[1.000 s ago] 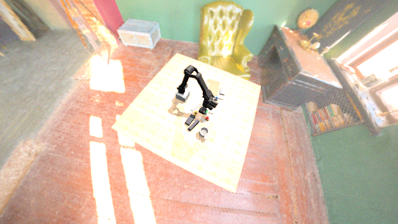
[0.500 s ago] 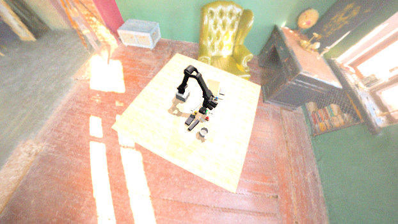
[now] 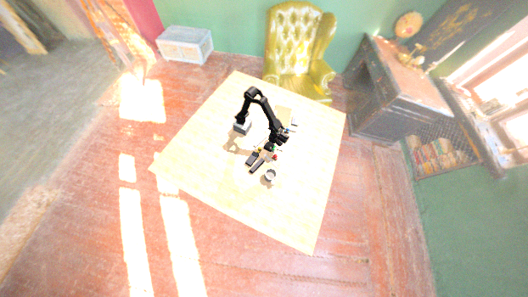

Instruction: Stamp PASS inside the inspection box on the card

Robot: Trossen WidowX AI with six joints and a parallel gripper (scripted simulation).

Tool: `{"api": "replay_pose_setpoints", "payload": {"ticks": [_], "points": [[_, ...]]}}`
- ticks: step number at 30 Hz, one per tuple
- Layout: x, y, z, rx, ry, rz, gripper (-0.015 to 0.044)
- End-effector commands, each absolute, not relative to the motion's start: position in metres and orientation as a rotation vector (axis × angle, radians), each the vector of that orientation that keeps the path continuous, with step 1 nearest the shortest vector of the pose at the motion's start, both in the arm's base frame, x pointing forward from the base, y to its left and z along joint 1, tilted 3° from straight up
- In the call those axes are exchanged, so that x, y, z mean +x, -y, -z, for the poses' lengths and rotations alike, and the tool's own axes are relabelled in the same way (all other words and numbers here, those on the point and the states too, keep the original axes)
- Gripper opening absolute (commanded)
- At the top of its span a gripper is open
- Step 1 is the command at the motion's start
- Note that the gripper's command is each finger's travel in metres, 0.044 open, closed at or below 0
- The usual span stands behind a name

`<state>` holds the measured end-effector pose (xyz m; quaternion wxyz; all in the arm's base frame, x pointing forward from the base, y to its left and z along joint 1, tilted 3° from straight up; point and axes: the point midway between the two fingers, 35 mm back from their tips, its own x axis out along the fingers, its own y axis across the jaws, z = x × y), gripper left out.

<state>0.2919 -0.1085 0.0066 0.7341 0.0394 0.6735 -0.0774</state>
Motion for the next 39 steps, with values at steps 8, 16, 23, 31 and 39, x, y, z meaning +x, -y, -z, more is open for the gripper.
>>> {"api": "replay_pose_setpoints", "payload": {"ticks": [8, 16, 23, 31, 39], "points": [[0.2913, 0.1078, -0.0037, 0.09, -1.483, 0.167, 0.0], [0.2913, 0.1078, -0.0037, 0.09, -1.483, 0.167, 0.0], [0.2913, 0.1078, -0.0037, 0.09, -1.483, 0.167, 0.0], [0.2913, 0.1078, -0.0049, 0.09, -1.483, 0.167, 0.0], [0.291, 0.1076, -0.0088, 0.09, -1.482, 0.167, 0.0]]}}
